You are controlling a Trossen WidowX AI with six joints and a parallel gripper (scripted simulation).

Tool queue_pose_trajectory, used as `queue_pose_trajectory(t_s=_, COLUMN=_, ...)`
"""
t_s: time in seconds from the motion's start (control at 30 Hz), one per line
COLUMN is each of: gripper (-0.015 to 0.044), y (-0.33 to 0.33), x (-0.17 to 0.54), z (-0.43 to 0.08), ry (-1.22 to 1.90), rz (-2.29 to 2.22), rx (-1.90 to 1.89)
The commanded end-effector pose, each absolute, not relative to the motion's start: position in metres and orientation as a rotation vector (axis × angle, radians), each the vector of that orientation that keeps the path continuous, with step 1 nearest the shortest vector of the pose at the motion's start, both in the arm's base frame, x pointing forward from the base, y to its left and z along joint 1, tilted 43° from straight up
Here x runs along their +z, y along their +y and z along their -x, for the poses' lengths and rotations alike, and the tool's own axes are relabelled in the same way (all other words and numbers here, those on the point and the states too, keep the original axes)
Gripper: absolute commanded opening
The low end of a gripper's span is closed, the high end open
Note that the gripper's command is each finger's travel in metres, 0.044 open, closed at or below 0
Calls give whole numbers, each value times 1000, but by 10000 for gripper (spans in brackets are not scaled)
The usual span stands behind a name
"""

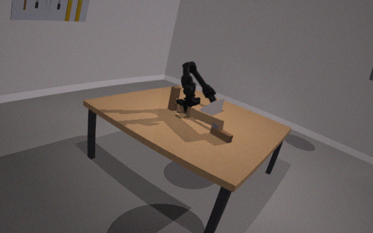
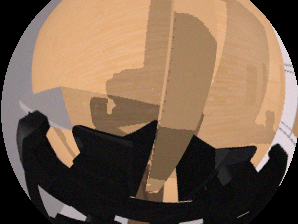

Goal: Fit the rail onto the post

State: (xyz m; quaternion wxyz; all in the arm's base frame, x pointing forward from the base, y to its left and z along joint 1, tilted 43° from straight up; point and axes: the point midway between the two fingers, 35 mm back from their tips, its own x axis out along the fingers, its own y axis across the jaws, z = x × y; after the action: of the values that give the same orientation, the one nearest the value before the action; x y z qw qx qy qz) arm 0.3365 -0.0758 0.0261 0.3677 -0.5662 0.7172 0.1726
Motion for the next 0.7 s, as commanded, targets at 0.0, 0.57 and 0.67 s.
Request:
queue_pose_trajectory(t_s=0.0, gripper=0, y=-69, x=30, z=-340, ry=1822, rz=1456, rx=448)
queue_pose_trajectory(t_s=0.57, gripper=0, y=-64, x=36, z=-341, ry=1822, rz=1456, rx=449)
queue_pose_trajectory(t_s=0.67, gripper=0, y=-62, x=38, z=-341, ry=1822, rz=1455, rx=449)
